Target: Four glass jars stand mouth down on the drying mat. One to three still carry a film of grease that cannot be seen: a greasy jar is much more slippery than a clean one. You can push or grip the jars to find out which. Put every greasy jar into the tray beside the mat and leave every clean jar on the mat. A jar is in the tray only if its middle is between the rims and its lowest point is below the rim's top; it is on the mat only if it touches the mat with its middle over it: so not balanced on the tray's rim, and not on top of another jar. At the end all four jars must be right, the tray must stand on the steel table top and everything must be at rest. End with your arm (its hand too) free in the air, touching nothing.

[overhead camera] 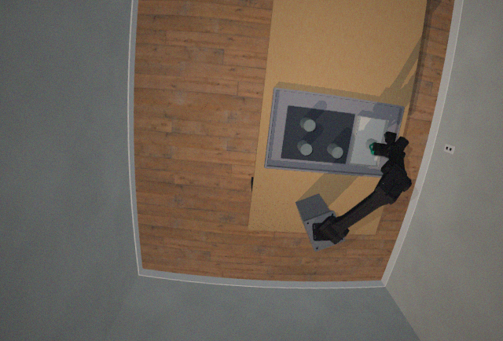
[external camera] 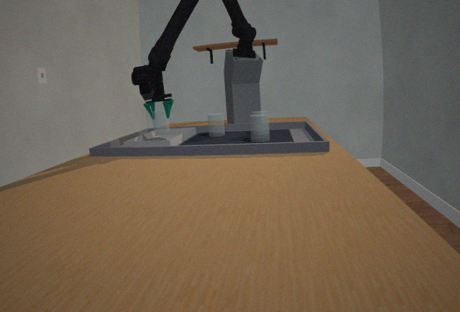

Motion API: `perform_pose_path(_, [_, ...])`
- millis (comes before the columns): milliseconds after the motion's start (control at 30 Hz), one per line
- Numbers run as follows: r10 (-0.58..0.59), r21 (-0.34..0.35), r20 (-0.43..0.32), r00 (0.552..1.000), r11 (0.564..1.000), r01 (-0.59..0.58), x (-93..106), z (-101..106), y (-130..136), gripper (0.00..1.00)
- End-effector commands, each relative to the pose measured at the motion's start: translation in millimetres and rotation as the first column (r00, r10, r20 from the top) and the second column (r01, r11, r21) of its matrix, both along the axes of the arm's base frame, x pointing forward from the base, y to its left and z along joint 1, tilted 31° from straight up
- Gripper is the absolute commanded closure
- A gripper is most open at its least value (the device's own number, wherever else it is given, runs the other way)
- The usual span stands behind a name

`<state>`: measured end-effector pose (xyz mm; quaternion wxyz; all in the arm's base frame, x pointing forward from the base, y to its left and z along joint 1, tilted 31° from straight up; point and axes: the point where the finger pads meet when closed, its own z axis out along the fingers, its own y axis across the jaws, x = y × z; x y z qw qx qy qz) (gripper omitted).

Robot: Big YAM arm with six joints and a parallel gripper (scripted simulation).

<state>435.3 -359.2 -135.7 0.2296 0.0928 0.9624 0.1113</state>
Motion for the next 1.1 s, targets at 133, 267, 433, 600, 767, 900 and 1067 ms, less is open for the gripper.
perform_pose_path(133, [-0.003,-0.032,0.031,1.0,0.999,0.004,22.7,8.5,-9.7,1.0])
perform_pose_path(267, [-0.003,-0.032,0.031,1.0,0.999,0.004,22.7,8.5,-9.7,1.0])
perform_pose_path(433, [-0.003,-0.032,0.031,1.0,0.999,0.004,23.3,7.4,-9.5,1.0])
perform_pose_path(600, [-0.003,-0.032,0.031,1.0,0.999,0.004,25.9,2.9,-8.8,1.0])
perform_pose_path(767, [-0.003,-0.032,0.031,1.0,0.999,0.004,29.1,-2.8,-7.8,1.0])
perform_pose_path(900, [-0.003,-0.032,0.031,1.0,0.999,0.004,31.7,-7.3,-7.1,1.0])
perform_pose_path(1067, [-0.003,-0.032,0.031,1.0,0.999,0.004,33.6,-10.7,-6.5,1.0])
